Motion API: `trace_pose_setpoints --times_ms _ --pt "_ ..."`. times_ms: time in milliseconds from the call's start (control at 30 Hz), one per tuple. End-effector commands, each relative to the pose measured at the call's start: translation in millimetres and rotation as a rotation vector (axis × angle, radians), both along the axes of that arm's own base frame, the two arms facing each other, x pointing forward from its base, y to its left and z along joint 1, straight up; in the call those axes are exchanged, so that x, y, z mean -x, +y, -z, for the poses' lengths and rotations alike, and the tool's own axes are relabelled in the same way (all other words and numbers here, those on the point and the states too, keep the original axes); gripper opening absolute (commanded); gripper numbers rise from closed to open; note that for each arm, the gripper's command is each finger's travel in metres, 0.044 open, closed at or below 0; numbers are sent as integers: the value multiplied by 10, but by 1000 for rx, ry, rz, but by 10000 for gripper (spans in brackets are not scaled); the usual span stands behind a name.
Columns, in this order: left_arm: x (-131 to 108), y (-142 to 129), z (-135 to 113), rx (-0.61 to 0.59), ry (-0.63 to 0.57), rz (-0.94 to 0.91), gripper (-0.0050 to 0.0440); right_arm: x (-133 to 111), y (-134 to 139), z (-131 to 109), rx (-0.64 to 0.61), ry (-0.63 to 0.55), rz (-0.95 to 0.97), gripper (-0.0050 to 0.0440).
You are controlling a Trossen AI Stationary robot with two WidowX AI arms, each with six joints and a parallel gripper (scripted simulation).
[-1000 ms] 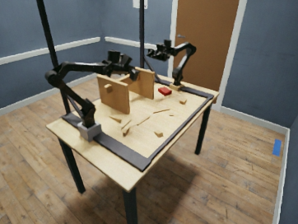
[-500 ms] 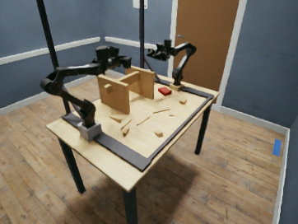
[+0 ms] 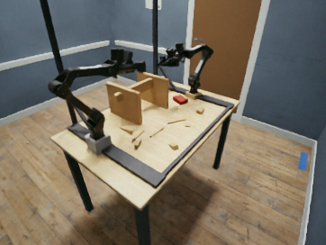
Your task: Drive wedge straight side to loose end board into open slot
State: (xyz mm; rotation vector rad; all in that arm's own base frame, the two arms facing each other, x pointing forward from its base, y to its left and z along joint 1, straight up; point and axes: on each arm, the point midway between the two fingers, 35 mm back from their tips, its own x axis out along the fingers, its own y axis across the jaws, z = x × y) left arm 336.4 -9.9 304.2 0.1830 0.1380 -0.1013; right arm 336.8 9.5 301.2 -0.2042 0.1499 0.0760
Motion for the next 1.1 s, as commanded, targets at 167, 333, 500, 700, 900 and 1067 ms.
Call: trace_pose_setpoints --times_ms 167,333,500,700,900,1067 --pt "-177 -125 136 -212 218 190 247 -174 163 207 261 248 -173 247" --pt "-213 -204 293 -309 347 340 247 -200 264 403 400 399 -322 247" --pt "-212 -246 370 -350 411 431 247 -190 317 508 468 478 -416 247" --pt "-162 -336 495 -403 518 635 247 -109 424 687 583 620 -637 247" --pt "-117 -392 538 -411 566 775 247 -32 499 776 635 696 -801 247" --pt "-91 -417 543 -410 581 841 247 14 533 809 653 727 -883 247"
